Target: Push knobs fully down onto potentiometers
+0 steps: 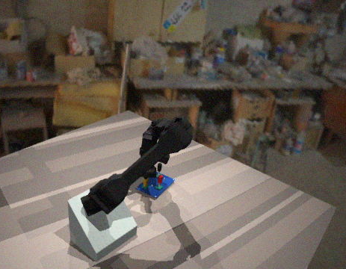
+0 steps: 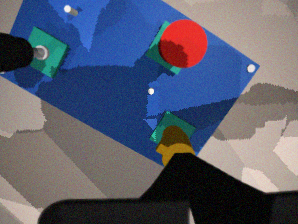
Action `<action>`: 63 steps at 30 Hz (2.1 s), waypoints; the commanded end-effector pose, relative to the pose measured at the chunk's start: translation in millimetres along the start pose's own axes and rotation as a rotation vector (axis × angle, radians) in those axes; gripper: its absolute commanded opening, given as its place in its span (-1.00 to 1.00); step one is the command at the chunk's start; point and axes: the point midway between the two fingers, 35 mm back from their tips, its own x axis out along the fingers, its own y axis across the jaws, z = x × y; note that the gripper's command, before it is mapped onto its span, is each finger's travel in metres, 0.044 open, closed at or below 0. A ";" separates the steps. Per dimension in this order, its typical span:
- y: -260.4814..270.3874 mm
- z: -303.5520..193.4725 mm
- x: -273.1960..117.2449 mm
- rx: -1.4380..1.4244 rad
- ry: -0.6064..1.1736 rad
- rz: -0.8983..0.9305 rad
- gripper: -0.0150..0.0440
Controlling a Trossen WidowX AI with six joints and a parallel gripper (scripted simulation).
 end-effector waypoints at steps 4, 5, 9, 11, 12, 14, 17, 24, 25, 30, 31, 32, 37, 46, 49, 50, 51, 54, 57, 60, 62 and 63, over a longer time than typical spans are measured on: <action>1.3 0.1 -12.1 0.006 0.001 0.005 -0.49; 0.0 0.2 -6.7 0.000 -0.002 0.000 -0.40; 0.0 0.2 -6.7 0.000 -0.002 0.000 -0.05; 0.0 0.2 -6.7 0.000 -0.002 0.000 0.13; 0.0 0.2 -6.7 0.000 -0.002 0.000 0.22; 0.4 0.3 -10.7 0.006 -0.001 0.011 0.04; 1.2 0.4 -27.5 0.032 0.004 0.054 -0.22; 13.3 8.7 -36.0 0.220 0.010 0.056 -0.49; 15.5 10.2 -37.0 0.255 0.011 0.055 -0.49; 26.2 17.8 -41.7 0.430 0.014 0.048 -0.49; 28.2 19.3 -42.6 0.465 0.014 0.047 -0.49; 30.3 20.8 -43.5 0.500 0.015 0.046 -0.49; 40.2 28.0 -47.9 0.674 0.016 0.039 -0.49; 56.5 40.2 -55.4 0.989 0.017 0.028 -0.49; 61.5 44.1 -57.7 1.094 0.016 0.024 -0.49; 63.2 45.3 -58.5 1.129 0.016 0.023 -0.49; 64.8 46.6 -59.2 1.163 0.016 0.021 -0.49; 69.4 50.2 -61.4 1.268 0.014 0.018 -0.49; 73.8 53.8 -63.5 1.373 0.013 0.015 -0.49; 77.9 57.2 -65.6 1.478 0.011 0.011 -0.49; 80.6 59.4 -66.9 1.547 0.009 0.009 -0.49; 81.7 60.3 -67.4 1.576 0.009 0.009 -0.49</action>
